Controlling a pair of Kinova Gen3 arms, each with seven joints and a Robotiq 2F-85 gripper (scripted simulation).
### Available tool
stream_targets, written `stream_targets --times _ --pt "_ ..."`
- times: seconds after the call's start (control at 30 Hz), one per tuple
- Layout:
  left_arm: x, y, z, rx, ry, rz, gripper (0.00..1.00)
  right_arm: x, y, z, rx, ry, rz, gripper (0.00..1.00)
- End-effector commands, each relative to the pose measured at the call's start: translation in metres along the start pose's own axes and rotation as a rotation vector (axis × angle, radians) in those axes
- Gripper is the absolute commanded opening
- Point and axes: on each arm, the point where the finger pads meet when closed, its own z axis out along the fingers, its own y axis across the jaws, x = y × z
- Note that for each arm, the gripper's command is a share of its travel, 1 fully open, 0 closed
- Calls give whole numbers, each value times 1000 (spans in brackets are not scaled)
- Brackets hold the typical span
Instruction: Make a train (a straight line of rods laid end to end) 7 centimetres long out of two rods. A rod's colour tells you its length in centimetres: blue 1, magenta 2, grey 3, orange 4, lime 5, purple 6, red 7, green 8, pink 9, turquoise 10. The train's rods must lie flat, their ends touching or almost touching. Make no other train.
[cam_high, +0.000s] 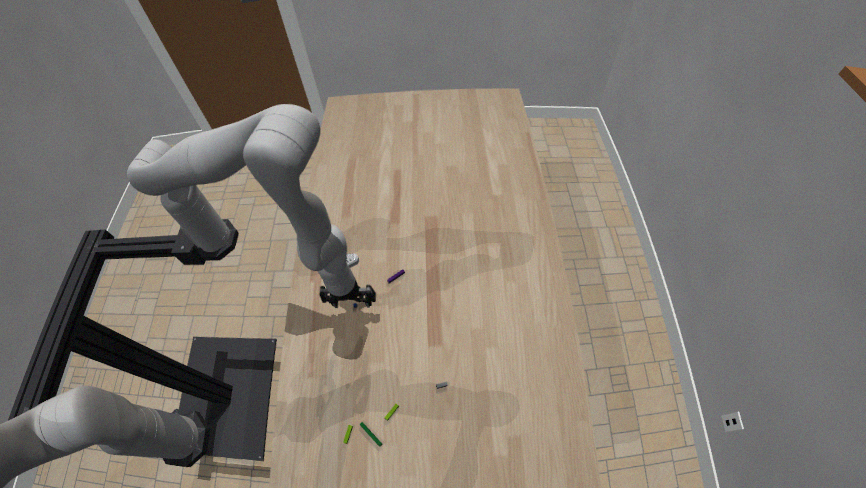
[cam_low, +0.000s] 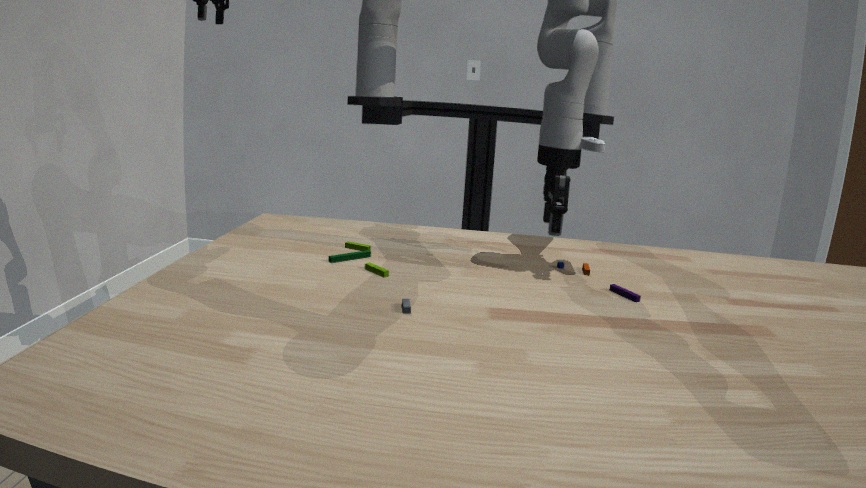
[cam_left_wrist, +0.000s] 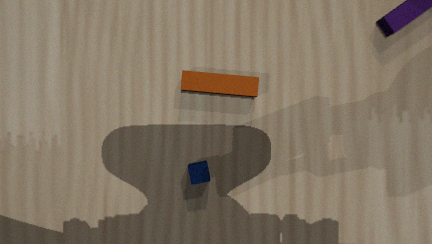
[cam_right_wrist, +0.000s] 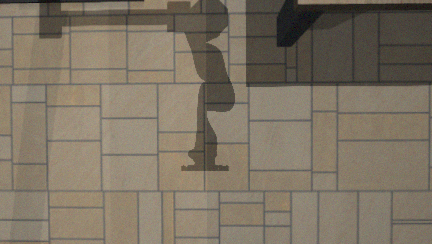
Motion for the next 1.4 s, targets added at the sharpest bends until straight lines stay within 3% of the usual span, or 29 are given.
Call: stream_targets --times 0.0,0.33,0.53,1.37 --pt "6 16 2 4 -5 3 1000 0 0 -1 0 -2 0 1000" --pt "68 105 0 -1 -2 1 1000 0 0 -1 0 -2 0 1000" --pt "78 115 -2 -3 1 -2 1000 0 0 -1 0 -2 0 1000" --pt "78 115 -2 -3 1 -2 1000 0 0 -1 0 -2 0 1000"
